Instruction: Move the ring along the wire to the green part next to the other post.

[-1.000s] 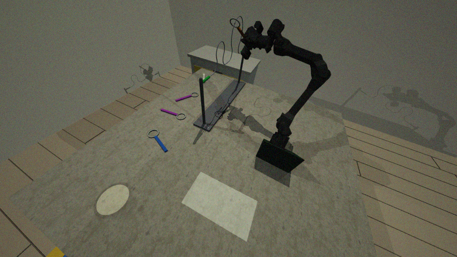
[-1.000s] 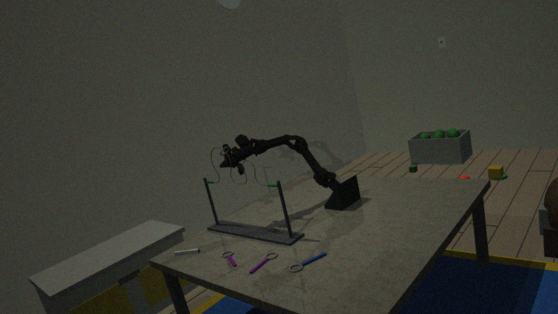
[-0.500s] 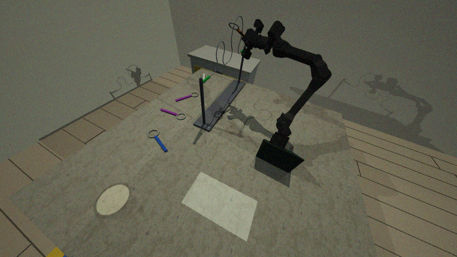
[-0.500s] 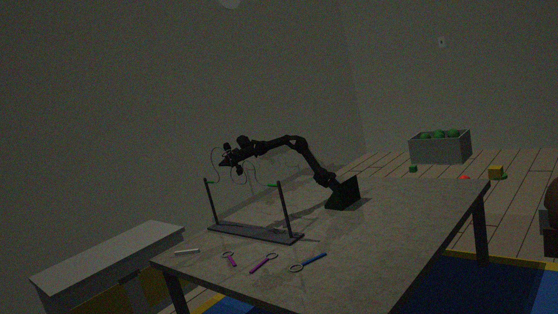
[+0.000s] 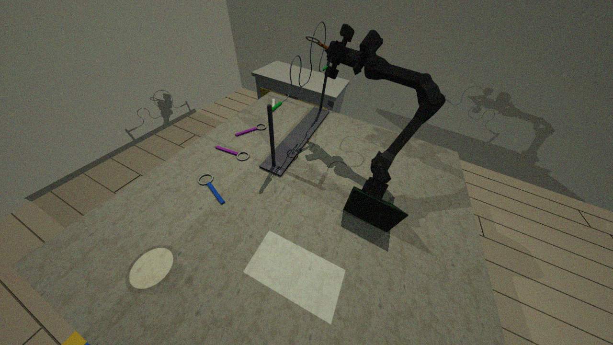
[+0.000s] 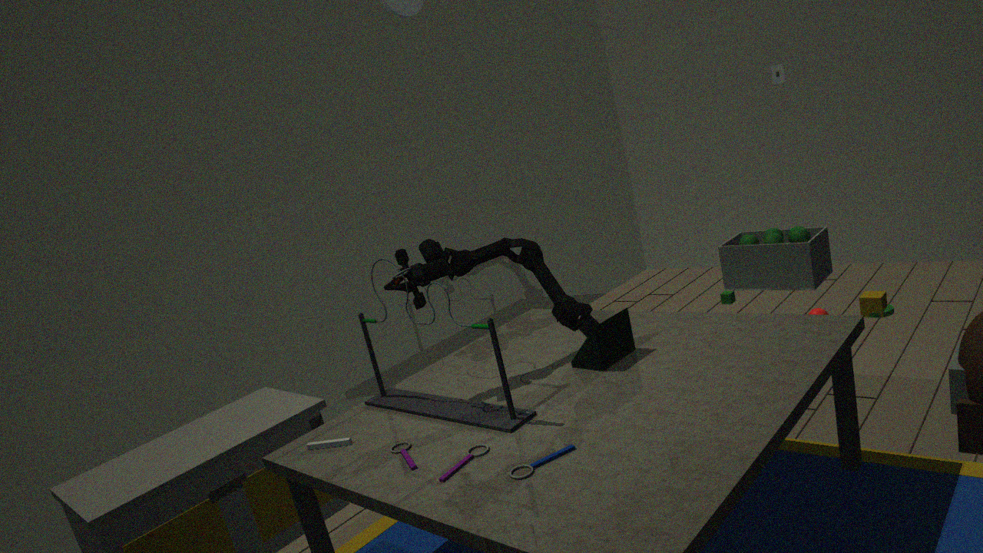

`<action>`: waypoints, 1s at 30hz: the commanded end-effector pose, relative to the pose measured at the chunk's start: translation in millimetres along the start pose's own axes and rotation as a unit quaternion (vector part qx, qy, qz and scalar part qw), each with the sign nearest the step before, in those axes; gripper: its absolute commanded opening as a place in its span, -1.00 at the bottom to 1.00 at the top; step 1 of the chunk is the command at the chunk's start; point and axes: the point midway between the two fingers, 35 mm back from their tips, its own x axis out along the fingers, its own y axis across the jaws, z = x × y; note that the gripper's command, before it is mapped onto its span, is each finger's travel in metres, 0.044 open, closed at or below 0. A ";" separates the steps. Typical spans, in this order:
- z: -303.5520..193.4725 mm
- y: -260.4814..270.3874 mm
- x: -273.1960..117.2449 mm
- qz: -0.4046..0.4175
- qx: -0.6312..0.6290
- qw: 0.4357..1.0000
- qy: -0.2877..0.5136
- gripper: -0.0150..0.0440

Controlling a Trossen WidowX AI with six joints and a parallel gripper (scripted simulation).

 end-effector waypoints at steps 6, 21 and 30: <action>1.3 -3.3 -9.0 -0.027 -0.063 0.997 0.028 -1.00; 2.6 -9.7 -9.0 -0.069 -0.145 0.987 0.018 -1.00; 3.8 -13.4 -9.2 -0.095 -0.194 0.976 0.011 -1.00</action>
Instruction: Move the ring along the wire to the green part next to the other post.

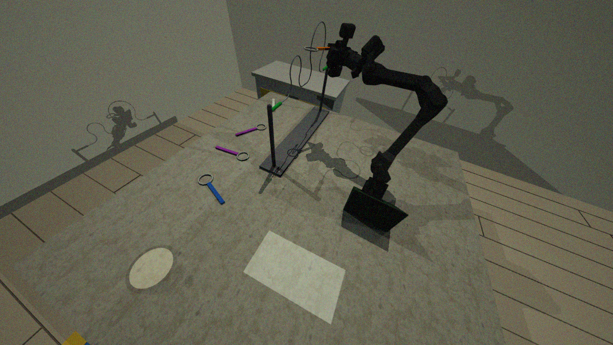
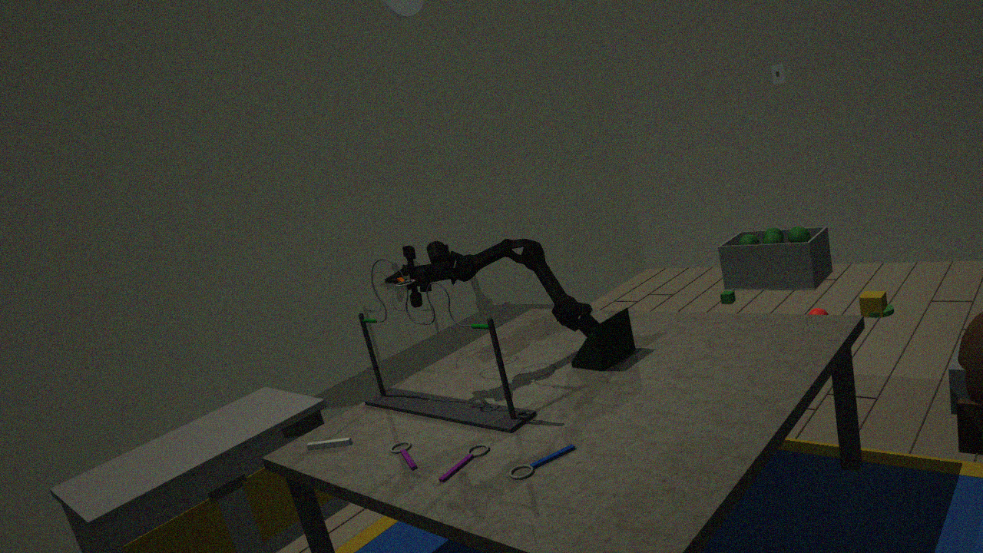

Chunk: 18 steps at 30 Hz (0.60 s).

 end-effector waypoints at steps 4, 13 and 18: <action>2.3 -1.7 0.1 -0.023 -0.042 0.999 -0.008 -1.00; 2.7 -5.6 0.2 -0.051 -0.091 0.994 -0.013 -1.00; 3.1 -7.7 0.2 -0.066 -0.118 0.991 -0.017 -1.00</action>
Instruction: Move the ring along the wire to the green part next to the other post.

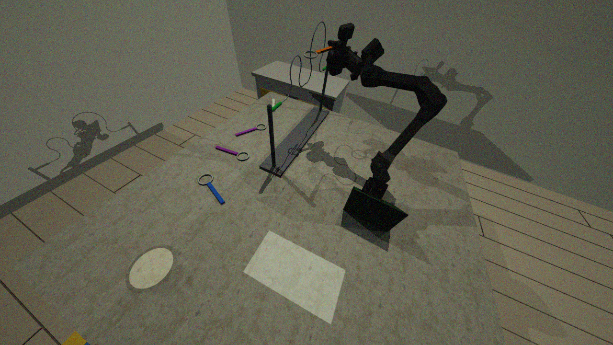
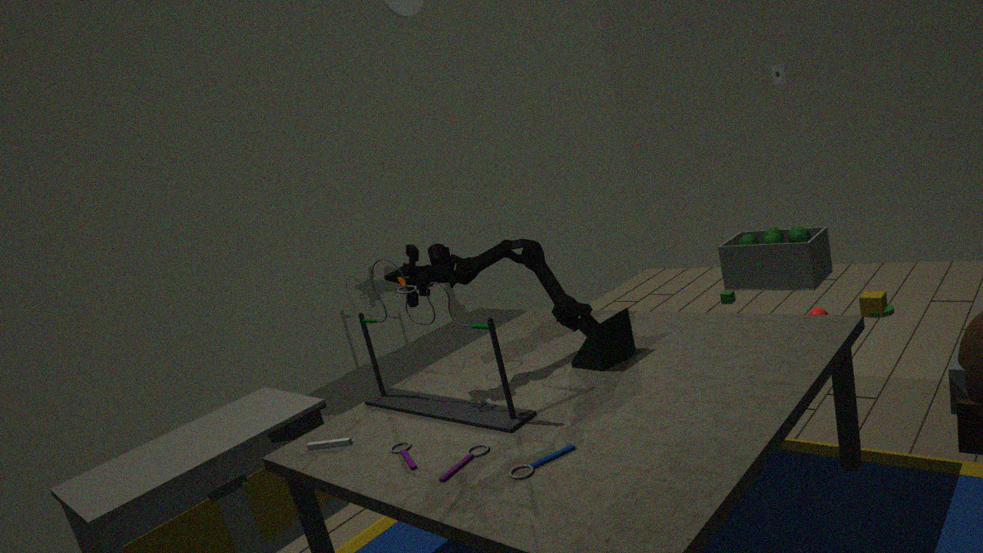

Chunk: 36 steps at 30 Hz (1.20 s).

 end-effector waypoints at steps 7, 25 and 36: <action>1.4 -4.1 0.2 -0.033 -0.058 0.998 -0.008 -1.00; 1.6 -8.0 0.3 -0.080 -0.139 0.987 -0.017 -1.00; -1.9 -0.5 1.1 -0.085 -0.148 0.985 -0.018 -1.00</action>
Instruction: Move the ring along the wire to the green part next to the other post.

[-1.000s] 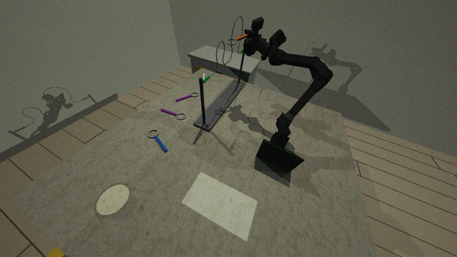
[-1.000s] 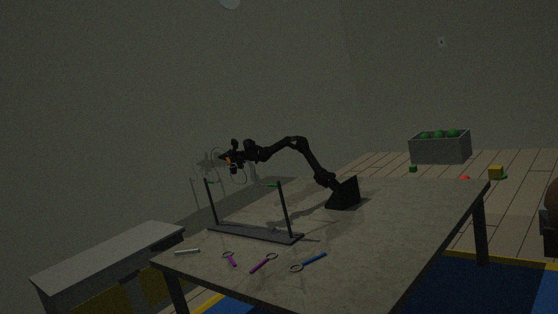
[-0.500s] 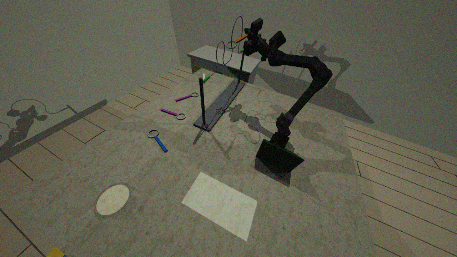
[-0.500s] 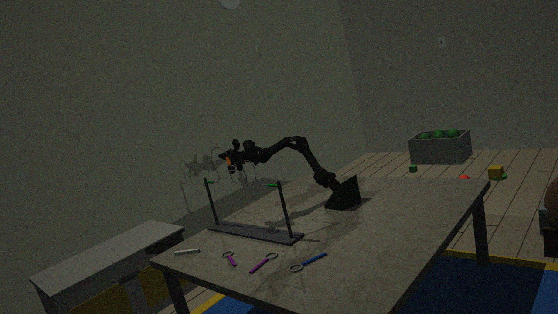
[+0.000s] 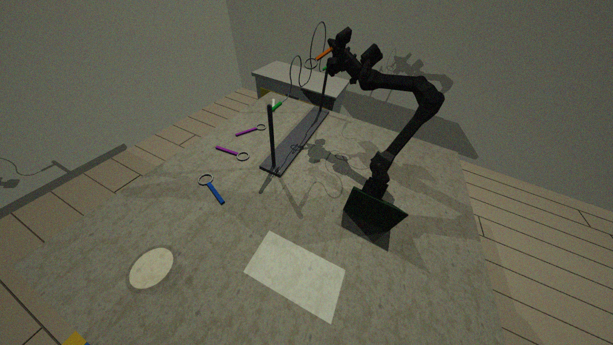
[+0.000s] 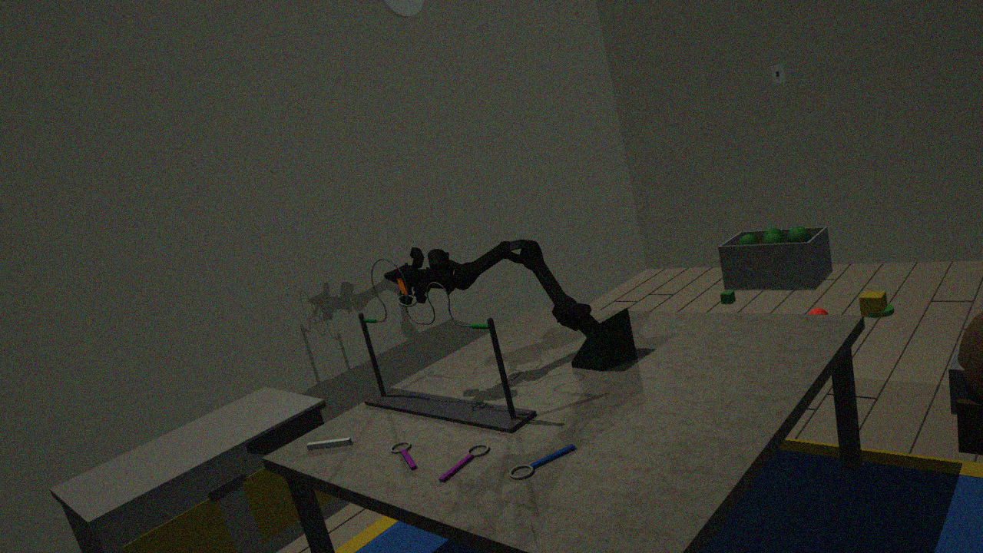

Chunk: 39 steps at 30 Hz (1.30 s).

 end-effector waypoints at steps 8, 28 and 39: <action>-1.8 18.1 -1.7 0.014 0.028 0.999 0.005 -1.00; 11.3 77.8 -16.9 0.110 0.196 0.974 0.027 -1.00; 31.4 110.5 -32.4 0.175 0.308 0.934 0.042 -1.00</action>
